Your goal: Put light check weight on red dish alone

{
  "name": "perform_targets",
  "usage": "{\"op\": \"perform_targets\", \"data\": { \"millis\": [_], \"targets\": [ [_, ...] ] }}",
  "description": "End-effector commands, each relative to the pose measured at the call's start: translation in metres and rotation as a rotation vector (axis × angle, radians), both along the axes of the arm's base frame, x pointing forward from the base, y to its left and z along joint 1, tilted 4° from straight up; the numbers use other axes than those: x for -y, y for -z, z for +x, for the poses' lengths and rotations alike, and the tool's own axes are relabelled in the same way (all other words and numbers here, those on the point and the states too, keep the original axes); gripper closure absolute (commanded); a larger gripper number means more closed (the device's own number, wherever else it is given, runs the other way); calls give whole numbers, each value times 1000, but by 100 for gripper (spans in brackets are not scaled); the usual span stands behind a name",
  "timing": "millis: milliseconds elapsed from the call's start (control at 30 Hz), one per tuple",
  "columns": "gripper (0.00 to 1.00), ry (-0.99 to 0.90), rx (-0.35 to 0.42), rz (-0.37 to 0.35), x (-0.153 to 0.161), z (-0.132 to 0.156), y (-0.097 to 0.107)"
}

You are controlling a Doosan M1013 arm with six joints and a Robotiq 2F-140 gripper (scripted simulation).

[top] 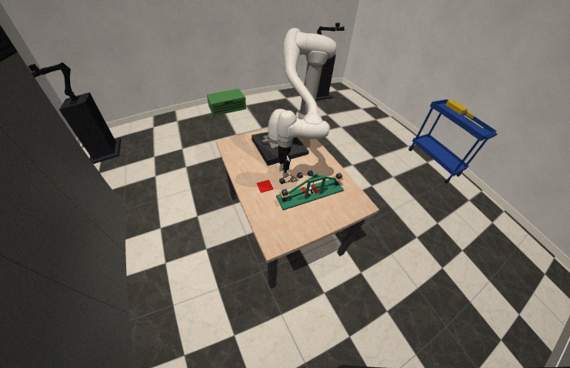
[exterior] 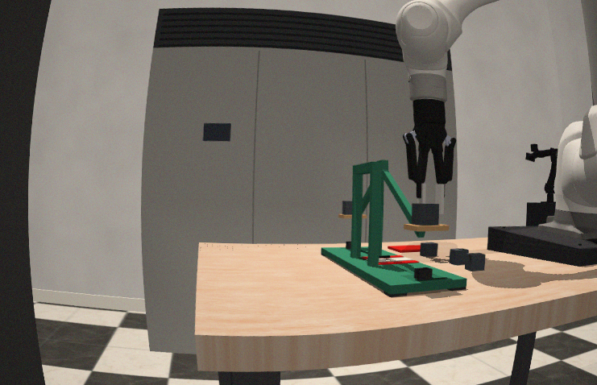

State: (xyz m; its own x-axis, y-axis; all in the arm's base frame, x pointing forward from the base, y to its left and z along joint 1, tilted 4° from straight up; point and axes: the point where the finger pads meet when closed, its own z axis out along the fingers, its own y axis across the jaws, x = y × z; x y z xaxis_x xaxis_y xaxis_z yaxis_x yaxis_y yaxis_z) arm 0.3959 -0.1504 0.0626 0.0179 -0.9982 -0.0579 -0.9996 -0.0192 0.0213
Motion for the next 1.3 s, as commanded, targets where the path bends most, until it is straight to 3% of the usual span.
{"op": "perform_targets", "data": {
  "millis": [0,767,1267],
  "targets": [
    [65,6,1,5,0,-2,2],
    [65,6,1,5,0,-2,3],
    [65,6,1,5,-1,-2,14]
  ]
}}
